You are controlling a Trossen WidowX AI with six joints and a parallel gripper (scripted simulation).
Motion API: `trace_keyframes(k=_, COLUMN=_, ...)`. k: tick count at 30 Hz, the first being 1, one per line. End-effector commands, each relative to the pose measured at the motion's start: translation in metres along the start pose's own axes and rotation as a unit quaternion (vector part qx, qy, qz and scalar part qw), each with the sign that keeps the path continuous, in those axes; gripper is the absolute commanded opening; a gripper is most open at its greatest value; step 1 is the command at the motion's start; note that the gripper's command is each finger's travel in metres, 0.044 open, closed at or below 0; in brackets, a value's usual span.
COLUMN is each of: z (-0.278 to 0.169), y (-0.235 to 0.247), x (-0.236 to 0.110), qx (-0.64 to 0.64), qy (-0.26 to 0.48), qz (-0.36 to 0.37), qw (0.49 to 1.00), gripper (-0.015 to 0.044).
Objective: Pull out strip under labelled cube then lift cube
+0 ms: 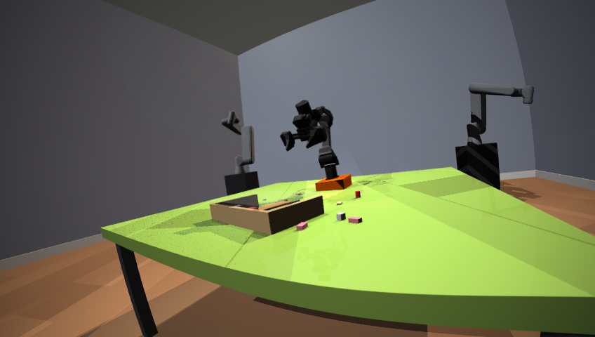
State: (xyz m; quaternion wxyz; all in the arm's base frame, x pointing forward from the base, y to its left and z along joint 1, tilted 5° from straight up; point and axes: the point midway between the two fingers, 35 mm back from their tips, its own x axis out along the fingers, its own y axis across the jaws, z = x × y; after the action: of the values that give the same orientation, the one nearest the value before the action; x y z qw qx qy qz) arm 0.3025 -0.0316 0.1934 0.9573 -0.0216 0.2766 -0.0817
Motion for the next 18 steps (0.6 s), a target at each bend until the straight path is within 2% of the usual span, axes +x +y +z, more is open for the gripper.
trace_keyframes(k=1, z=-0.002, y=-0.004, x=0.000, qx=0.012, qy=-0.006, qz=-0.001, qw=1.000, gripper=0.0400)
trace_keyframes(k=13, z=-0.002, y=-0.004, x=0.000, qx=0.012, qy=-0.006, qz=-0.001, qw=1.000, gripper=0.0400)
trace_keyframes(k=15, z=-0.002, y=-0.006, x=0.003, qx=0.014, qy=0.010, qz=-0.003, qw=1.000, gripper=0.0348)
trace_keyframes(k=18, z=-0.003, y=-0.015, x=0.020, qx=0.026, qy=0.076, qz=-0.013, qw=0.997, gripper=0.0269)
